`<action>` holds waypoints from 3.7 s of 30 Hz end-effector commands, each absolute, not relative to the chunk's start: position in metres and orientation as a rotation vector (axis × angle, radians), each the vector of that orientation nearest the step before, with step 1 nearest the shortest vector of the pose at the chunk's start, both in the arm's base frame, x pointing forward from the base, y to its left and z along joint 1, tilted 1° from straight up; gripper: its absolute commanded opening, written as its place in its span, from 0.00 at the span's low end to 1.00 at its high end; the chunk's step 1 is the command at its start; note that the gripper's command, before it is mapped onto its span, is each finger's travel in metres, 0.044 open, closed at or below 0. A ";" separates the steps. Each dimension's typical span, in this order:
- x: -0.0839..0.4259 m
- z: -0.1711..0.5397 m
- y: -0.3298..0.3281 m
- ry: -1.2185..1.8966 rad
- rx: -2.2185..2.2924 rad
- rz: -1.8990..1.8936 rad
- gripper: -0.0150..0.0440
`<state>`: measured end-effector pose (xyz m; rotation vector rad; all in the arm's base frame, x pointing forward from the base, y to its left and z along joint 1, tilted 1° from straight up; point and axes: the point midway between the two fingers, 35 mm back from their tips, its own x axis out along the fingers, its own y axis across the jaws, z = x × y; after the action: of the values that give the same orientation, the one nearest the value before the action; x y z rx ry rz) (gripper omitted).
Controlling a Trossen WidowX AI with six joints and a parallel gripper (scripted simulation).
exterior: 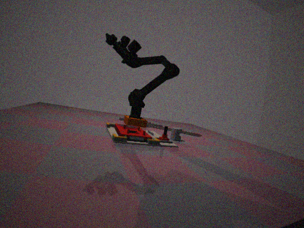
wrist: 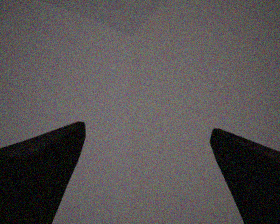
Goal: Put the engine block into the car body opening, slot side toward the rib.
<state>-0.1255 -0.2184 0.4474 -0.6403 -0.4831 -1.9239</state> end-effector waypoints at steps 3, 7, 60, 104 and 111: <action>-0.124 0.446 -0.222 -0.492 -0.619 -1.912 1.00; -0.114 0.440 -0.239 -0.541 -0.499 -1.840 1.00; 0.179 0.313 -0.325 -0.460 1.126 -0.971 1.00; 0.369 0.167 -0.023 0.428 2.216 -1.258 1.00; 0.353 0.147 0.051 0.545 2.190 -1.471 1.00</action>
<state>0.3597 0.0289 0.1535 2.2081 0.5207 -1.3954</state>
